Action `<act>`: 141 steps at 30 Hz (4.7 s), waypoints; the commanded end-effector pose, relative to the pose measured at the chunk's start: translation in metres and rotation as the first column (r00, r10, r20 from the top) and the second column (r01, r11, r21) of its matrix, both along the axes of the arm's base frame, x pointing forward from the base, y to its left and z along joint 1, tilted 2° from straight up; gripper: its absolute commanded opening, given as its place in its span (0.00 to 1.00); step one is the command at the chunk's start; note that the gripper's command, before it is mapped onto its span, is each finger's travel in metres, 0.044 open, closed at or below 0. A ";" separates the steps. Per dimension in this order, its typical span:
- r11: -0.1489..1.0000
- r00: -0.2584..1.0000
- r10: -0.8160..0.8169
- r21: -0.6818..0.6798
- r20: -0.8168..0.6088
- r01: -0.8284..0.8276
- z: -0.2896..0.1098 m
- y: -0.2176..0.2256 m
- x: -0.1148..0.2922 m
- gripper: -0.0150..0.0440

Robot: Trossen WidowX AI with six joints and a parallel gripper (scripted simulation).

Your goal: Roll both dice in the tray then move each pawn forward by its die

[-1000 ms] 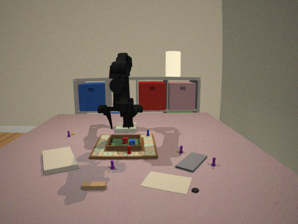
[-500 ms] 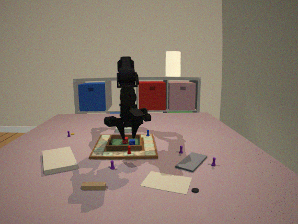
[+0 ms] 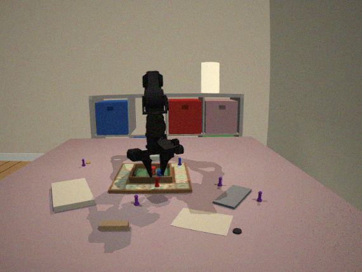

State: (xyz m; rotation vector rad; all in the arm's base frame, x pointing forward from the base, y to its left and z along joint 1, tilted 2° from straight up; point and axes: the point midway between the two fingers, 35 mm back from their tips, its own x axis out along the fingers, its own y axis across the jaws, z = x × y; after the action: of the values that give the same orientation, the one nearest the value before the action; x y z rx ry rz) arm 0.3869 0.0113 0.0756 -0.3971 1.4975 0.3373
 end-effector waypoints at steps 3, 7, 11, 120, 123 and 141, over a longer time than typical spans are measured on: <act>1.000 1.000 0.003 0.003 -0.010 -0.003 -0.012 0.000 -0.002 0.59; 1.000 1.000 0.003 0.003 -0.010 -0.003 -0.019 0.000 -0.001 0.59; 1.000 1.000 0.003 0.003 -0.010 -0.003 -0.025 0.000 -0.001 0.59; 1.000 1.000 0.003 0.011 -0.017 -0.003 -0.024 0.091 -0.088 0.25; 1.000 1.000 0.003 0.011 -0.017 -0.003 -0.027 0.091 -0.088 0.25; 1.000 1.000 0.004 0.015 -0.009 -0.004 -0.035 0.092 -0.086 0.65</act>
State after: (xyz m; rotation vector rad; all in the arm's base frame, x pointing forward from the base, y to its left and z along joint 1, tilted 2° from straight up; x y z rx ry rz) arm 0.3009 0.1034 0.0405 -0.3869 1.5024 0.3542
